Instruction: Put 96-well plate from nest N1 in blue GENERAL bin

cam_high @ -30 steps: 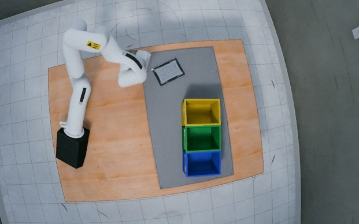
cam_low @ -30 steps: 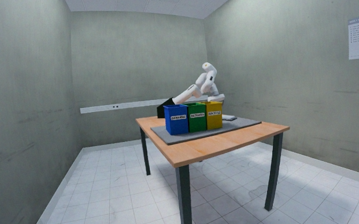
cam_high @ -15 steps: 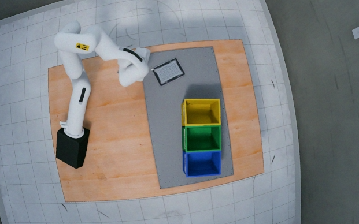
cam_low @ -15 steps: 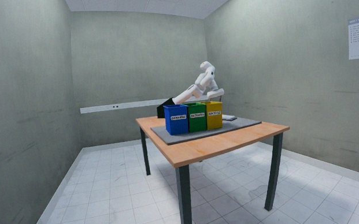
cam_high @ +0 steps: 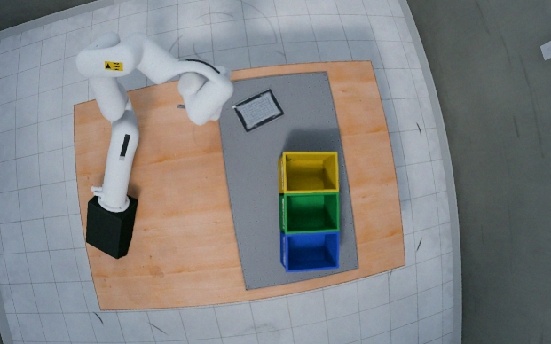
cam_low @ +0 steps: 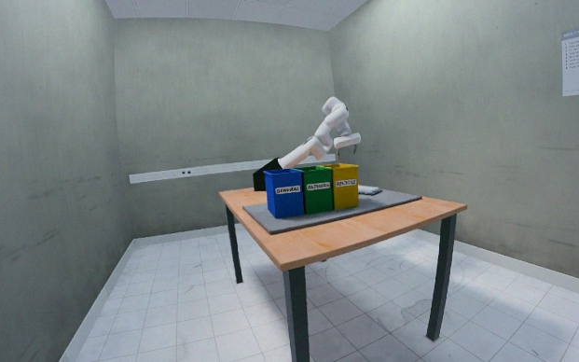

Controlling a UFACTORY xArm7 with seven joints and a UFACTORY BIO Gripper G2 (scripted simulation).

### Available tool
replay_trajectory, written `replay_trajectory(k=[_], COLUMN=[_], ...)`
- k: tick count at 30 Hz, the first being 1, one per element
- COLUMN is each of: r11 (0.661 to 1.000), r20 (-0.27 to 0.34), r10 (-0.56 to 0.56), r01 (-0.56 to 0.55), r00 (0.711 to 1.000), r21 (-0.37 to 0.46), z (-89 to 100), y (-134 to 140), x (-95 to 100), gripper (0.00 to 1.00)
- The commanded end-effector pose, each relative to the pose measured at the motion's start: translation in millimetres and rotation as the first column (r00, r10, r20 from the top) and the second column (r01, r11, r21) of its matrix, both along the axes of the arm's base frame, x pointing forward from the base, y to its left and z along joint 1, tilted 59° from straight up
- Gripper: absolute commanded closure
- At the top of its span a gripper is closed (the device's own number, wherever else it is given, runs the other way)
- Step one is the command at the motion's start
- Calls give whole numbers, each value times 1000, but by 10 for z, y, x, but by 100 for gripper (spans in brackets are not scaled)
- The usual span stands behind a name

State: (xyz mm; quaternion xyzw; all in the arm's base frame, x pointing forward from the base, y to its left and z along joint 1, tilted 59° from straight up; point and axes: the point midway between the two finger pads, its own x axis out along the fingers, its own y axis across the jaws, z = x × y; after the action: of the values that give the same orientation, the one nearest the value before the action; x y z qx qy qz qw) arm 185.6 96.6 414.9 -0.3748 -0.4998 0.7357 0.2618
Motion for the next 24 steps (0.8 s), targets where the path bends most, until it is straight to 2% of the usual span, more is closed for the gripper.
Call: replay_trajectory(k=[1,3,4,7,9,11,14,17,20,24], r11=[1000,1000,1000,995,995,995,979,979,979,952], r20=[-14,-14,-37,4,5,5,3,3,3,-10], r10=[1,1,-10,-95,-97,-97,-188,-192,-192,-285], r01=[-1,-1,10,95,96,96,187,191,191,284], r00=[1000,1000,999,995,995,995,982,981,981,959], r21=[-14,-14,6,36,37,37,77,78,78,117], z=[83,83,67,143,193,196,248,294,294,351], y=[-118,-118,-154,-165,-173,-174,-209,-240,-240,-297], x=[-57,-57,-27,103,189,195,331,449,449,632], gripper=[63,63,63,63,63,63,63,63,63,63])
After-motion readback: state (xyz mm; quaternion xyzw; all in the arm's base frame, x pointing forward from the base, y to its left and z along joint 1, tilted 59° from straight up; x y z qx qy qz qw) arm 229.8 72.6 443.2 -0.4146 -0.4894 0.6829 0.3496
